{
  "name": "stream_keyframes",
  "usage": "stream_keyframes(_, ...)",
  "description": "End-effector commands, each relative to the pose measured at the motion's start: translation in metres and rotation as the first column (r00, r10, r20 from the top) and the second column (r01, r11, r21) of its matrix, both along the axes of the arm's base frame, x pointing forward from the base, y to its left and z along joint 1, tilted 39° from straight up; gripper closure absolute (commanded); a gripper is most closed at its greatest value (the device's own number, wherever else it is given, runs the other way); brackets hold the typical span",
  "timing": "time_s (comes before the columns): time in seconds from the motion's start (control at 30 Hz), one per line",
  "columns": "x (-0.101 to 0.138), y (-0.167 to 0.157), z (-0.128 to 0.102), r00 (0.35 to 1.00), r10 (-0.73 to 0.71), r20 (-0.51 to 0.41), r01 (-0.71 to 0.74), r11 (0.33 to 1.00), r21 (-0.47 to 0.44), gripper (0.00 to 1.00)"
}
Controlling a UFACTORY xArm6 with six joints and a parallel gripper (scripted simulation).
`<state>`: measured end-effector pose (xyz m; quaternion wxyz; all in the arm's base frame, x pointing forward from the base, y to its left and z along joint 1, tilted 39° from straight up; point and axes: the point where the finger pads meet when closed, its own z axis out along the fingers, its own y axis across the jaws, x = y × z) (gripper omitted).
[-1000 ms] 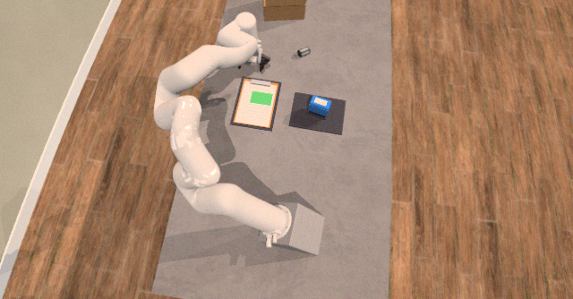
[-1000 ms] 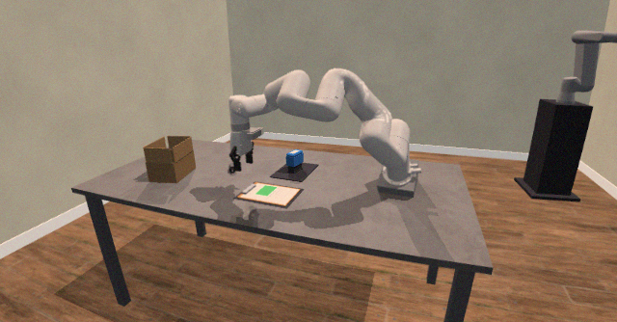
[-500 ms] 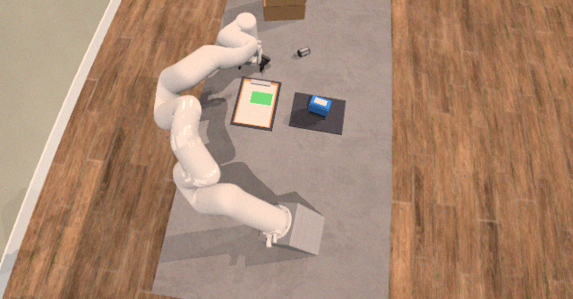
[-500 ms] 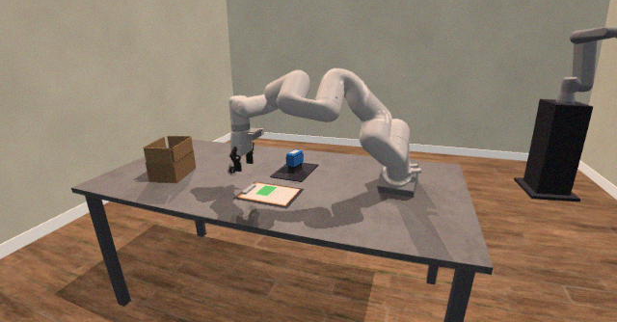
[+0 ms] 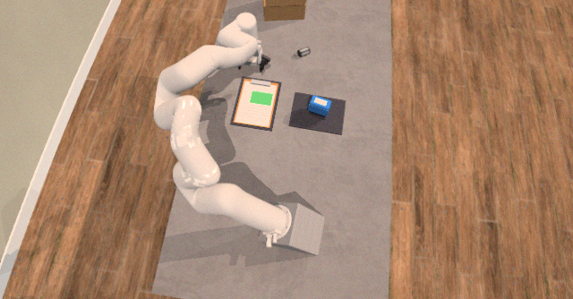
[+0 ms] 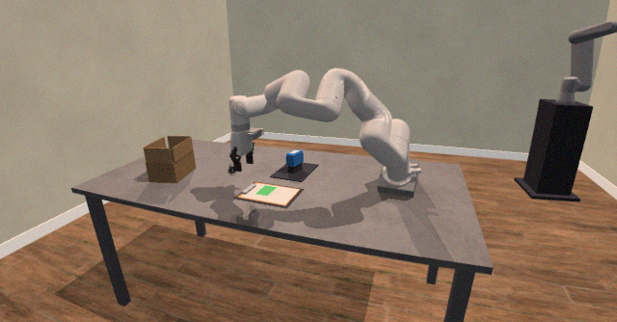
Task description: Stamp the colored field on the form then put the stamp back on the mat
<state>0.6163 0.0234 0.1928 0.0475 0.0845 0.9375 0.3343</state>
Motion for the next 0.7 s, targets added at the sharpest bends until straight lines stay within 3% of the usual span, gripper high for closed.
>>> stream_keyframes(0.0, 0.0009, -0.0012, 0.0019, 1.0, -0.002, 0.004, 0.002, 1.0, -0.001, 0.0)
stream_keyframes(0.5, 0.0008, -0.0012, 0.002, 1.0, -0.003, 0.003, 0.003, 1.0, -0.001, 0.0)
stream_keyframes(0.67, 0.0006, -0.0032, 0.0045, 0.998, -0.057, -0.04, 0.057, 0.998, 0.009, 0.0)
